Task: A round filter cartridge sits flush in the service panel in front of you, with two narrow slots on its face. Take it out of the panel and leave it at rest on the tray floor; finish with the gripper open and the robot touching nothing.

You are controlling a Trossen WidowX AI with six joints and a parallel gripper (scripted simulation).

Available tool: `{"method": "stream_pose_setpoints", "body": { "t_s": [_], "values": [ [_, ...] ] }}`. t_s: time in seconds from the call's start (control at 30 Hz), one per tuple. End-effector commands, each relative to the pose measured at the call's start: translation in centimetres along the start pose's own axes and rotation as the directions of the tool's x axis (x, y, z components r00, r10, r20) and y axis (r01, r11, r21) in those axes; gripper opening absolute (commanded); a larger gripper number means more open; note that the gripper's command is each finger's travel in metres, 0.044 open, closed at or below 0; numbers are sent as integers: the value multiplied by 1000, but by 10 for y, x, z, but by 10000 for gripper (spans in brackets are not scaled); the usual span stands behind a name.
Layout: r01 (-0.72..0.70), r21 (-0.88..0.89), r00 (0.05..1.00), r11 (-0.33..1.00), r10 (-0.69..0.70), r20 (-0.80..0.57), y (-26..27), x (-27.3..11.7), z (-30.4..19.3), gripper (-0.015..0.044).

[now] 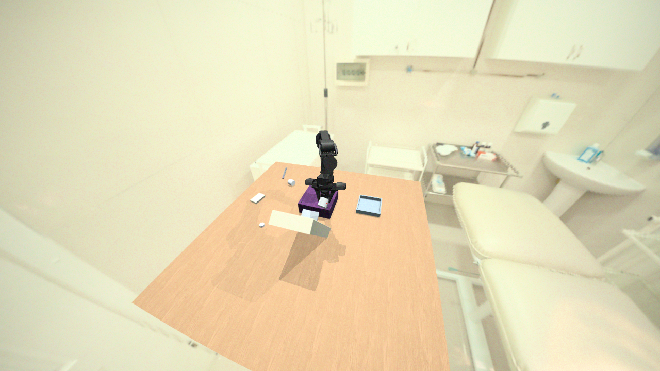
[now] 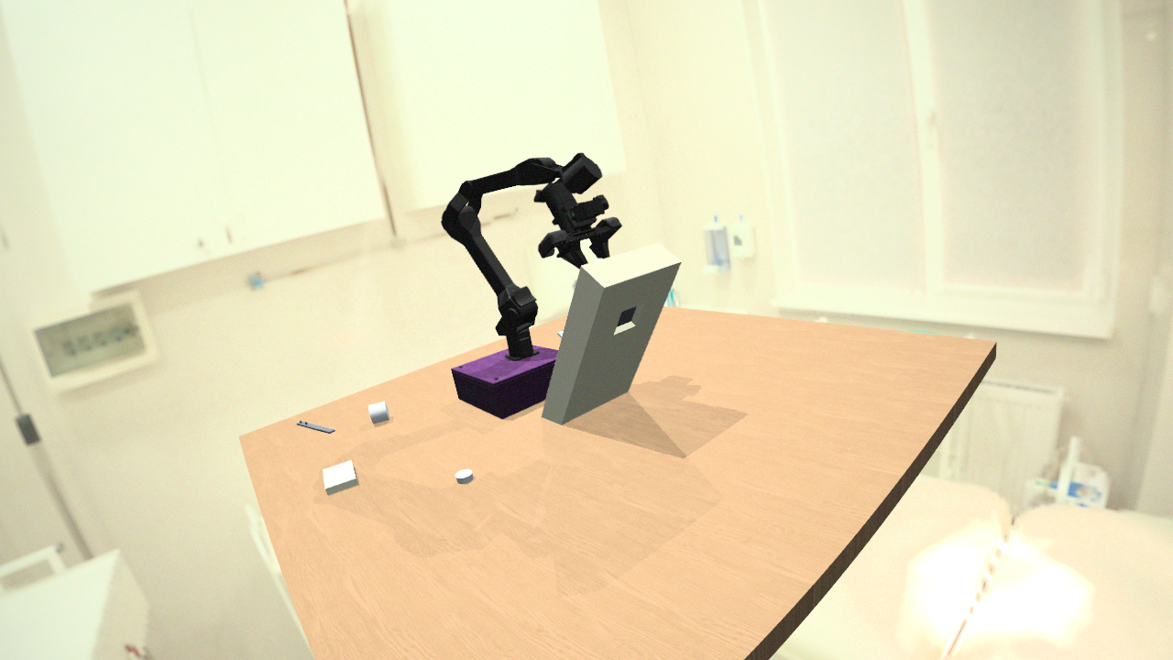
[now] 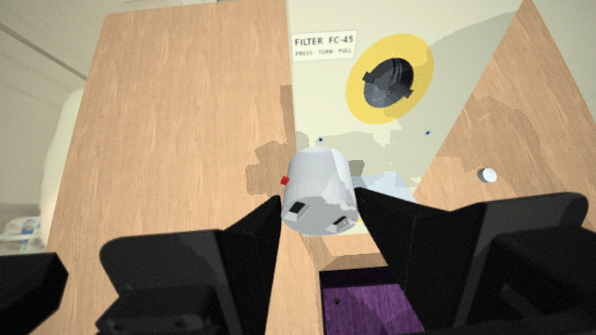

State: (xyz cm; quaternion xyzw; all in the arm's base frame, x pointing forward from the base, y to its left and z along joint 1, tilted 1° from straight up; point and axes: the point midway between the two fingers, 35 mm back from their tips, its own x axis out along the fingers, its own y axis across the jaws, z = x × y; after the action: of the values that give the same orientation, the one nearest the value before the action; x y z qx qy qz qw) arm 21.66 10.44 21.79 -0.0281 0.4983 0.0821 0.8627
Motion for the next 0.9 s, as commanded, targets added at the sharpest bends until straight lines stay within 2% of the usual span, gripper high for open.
{"method": "stream_pose_setpoints", "body": {
  "t_s": [0.0,0.43,0.87],
  "values": [
    [-45,-70,999,997,45,-5,14,-2,-3,0],
    [-219,-368,975,904,216,-49,74,-12,-22,0],
    [-362,-615,923,700,362,-132,125,-31,-54,0]
  ]
}}
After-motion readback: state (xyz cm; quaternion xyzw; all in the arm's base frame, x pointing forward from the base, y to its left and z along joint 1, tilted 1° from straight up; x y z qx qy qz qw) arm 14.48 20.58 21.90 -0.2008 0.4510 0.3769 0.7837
